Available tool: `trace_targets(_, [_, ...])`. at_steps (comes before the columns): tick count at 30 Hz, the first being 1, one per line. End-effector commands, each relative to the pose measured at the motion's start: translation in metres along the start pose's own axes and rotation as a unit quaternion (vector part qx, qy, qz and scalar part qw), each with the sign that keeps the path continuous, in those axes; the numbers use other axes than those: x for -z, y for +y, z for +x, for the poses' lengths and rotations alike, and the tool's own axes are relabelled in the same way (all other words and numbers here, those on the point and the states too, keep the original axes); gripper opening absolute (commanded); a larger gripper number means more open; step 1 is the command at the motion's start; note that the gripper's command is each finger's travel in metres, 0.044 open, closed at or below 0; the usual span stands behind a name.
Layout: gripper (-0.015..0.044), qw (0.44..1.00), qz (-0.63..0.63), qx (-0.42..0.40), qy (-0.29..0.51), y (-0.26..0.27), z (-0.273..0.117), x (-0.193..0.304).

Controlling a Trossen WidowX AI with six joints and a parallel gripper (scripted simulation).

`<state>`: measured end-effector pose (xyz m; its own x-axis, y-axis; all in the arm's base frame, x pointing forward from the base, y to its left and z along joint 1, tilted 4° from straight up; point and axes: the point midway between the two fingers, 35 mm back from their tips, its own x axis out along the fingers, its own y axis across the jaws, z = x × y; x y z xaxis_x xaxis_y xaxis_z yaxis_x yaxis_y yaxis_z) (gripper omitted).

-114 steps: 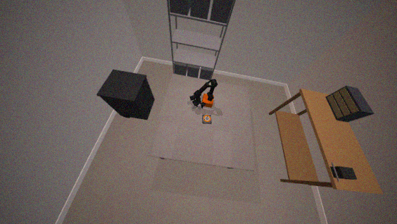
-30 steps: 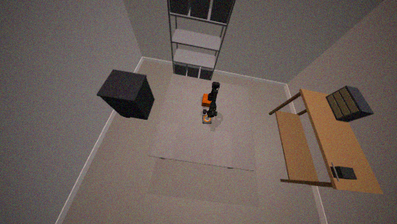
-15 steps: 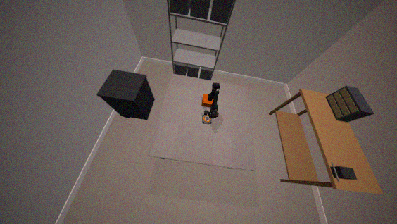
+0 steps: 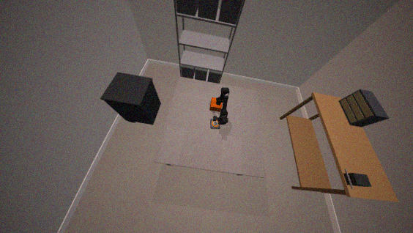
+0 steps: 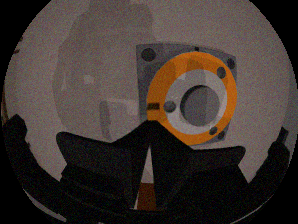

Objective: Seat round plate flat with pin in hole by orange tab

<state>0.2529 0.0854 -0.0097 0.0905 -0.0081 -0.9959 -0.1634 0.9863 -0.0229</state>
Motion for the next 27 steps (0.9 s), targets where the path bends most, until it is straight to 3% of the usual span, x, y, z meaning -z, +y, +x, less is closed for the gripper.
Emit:
trace_targets(1, [0.0,1.0,0.002,-0.001,0.001,0.002,0.001,-0.005])
trace_targets(27, [0.0,1.0,0.002,-0.001,0.0,0.002,-0.002,-0.037])
